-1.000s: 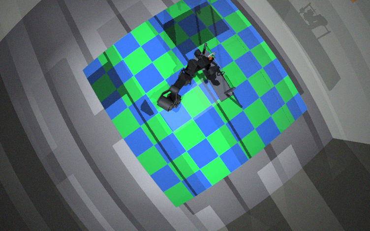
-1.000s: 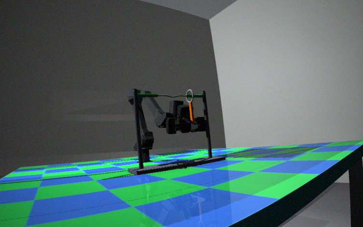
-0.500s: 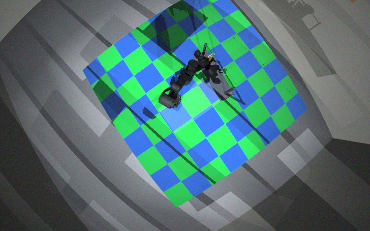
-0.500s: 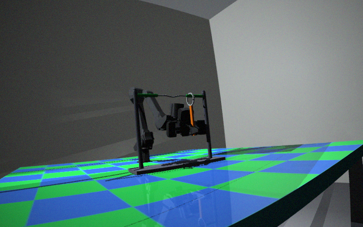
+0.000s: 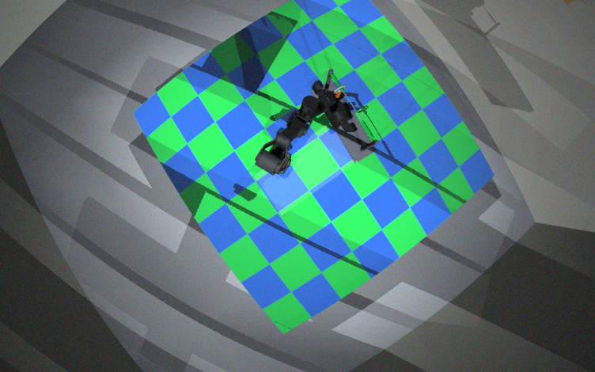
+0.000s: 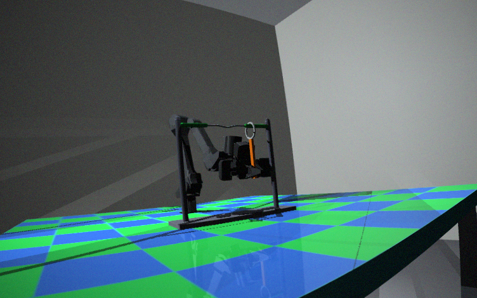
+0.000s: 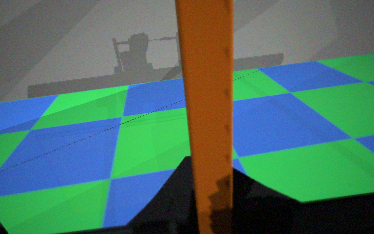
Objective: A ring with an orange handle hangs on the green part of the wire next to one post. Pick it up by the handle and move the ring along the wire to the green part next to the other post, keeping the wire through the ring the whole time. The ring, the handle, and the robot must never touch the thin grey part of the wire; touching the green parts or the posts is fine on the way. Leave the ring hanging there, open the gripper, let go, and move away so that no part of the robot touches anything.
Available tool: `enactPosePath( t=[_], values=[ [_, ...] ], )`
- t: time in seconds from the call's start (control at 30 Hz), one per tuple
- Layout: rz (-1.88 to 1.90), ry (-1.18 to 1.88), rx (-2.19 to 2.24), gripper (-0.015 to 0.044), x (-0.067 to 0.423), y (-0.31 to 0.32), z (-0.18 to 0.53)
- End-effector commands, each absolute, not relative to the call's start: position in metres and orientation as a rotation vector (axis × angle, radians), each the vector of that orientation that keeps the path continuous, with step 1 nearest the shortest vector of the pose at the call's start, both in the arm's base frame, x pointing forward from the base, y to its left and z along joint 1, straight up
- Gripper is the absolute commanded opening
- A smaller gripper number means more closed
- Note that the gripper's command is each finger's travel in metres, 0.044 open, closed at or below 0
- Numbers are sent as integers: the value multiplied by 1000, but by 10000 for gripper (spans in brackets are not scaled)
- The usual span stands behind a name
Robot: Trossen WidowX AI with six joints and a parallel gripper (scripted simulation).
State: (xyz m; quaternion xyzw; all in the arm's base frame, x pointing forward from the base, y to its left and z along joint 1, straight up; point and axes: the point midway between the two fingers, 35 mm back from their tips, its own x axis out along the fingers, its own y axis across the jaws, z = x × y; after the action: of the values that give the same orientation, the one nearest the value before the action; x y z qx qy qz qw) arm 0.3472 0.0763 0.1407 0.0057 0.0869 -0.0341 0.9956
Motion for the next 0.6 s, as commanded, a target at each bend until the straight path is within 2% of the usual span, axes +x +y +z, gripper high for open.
enactPosePath(
  t=[0.0, 0.13, 0.5, 0.57],
  values=[
    [-74, 175, 16, -150, 347, 76, 140],
    [-74, 175, 16, -150, 347, 76, 140],
    [-68, 174, 11, 139, 347, 76, 141],
    [-69, 174, 12, 160, 345, 77, 141]
  ],
)
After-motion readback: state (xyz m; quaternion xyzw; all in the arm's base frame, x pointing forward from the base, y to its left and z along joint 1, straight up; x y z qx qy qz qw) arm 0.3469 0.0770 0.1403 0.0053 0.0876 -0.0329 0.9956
